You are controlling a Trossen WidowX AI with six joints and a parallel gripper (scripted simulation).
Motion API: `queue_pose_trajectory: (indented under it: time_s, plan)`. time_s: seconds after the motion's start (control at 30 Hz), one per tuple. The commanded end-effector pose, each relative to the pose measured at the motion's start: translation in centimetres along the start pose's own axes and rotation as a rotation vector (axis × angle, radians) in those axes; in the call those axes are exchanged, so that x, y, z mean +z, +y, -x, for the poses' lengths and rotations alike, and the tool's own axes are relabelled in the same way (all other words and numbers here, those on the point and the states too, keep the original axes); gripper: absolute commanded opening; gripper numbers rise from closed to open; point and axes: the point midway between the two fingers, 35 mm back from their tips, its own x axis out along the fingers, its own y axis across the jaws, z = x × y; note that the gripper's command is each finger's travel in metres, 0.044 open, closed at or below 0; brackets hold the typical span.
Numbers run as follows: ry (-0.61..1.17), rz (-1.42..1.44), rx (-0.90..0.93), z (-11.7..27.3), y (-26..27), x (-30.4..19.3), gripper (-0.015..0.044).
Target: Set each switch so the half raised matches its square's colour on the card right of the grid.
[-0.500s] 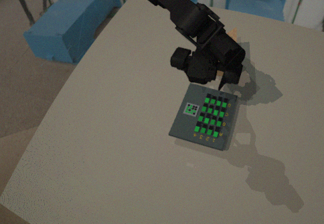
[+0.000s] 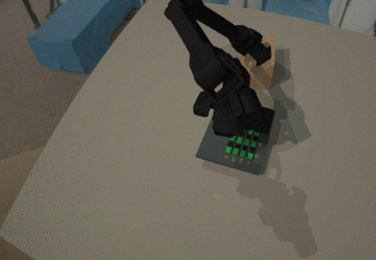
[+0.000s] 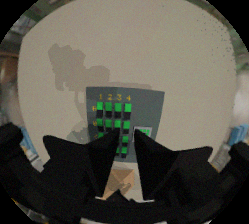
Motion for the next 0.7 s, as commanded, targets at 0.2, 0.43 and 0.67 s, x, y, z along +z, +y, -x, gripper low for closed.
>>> queue_pose_trajectory:
  time_s: [0.2, 0.43, 0.67]
  plan:
    - [-0.025, 0.011, -0.007, -3.8, -0.1, 0.0, 0.0000]
    - [-0.025, 0.011, -0.008, -4.8, -0.1, 0.0, 0.0000]
    - [-0.025, 0.011, -0.008, -5.5, -0.1, 0.0, 0.0000]
